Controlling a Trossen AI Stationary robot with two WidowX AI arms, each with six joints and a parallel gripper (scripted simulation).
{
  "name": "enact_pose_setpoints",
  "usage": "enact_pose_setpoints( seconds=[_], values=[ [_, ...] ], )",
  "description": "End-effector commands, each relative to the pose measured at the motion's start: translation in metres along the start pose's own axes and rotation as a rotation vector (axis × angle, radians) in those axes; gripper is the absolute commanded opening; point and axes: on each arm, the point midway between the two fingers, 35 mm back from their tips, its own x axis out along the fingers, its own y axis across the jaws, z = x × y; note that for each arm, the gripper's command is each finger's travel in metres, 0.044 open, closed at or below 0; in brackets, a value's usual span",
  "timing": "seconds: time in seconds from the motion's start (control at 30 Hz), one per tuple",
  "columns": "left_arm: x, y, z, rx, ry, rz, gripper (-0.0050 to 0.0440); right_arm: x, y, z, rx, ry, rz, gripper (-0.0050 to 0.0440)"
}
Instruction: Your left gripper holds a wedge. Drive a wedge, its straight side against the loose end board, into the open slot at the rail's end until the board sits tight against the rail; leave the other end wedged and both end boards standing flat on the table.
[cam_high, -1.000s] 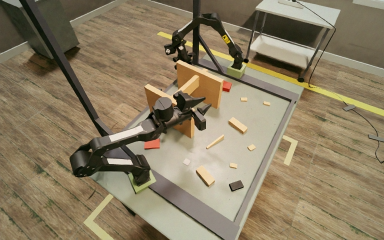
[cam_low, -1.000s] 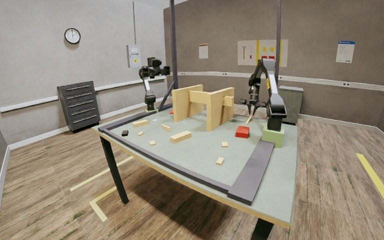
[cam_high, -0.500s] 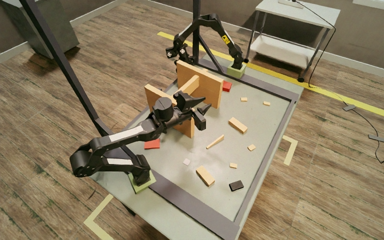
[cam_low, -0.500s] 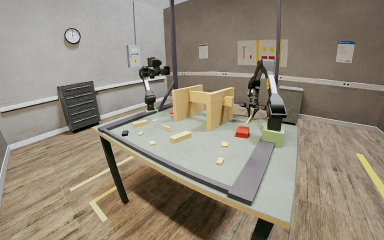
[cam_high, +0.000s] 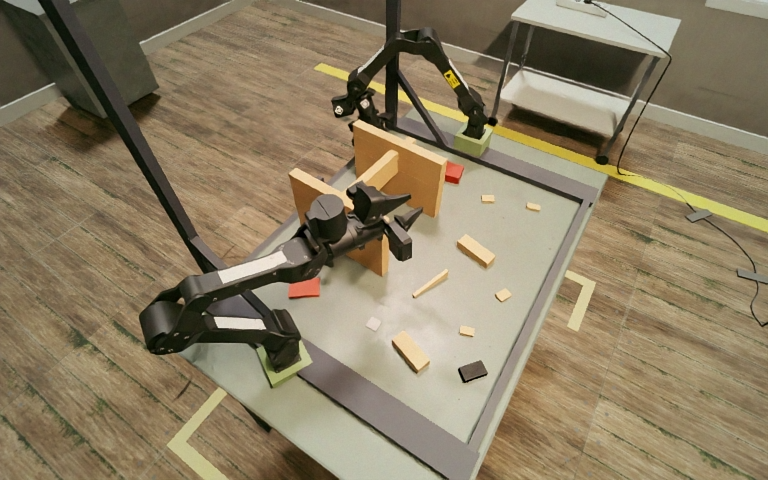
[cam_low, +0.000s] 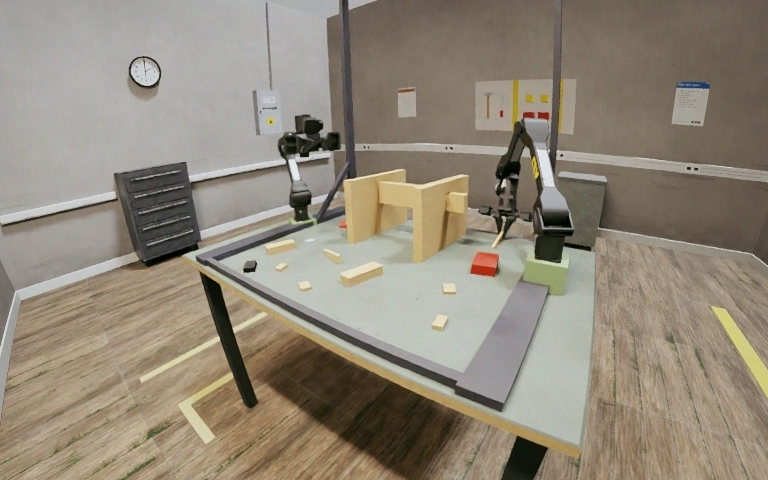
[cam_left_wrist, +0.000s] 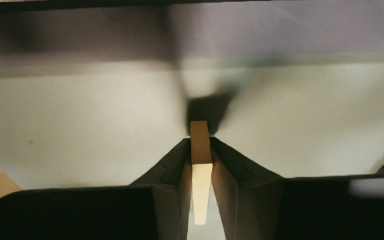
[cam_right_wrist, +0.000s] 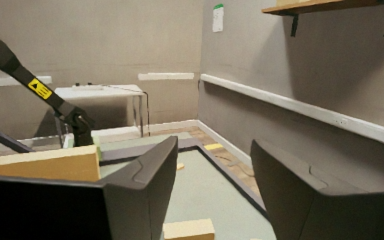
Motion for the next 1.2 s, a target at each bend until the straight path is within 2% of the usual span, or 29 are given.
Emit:
enact_pose_setpoints(
  seconds=[0.0, 1.17],
  values=[
    [-0.013, 0.004, 0.003, -0.006, -0.038, 0.023, 0.0010, 0.000, 0.000, 0.003, -0.004, -0.007, 0.001, 0.0194],
    [-0.052, 0.003, -0.013, -0.003, -0.040, 0.024, 0.0010, 0.000, 0.000, 0.003, -0.004, -0.007, 0.001, 0.0194]
  ],
)
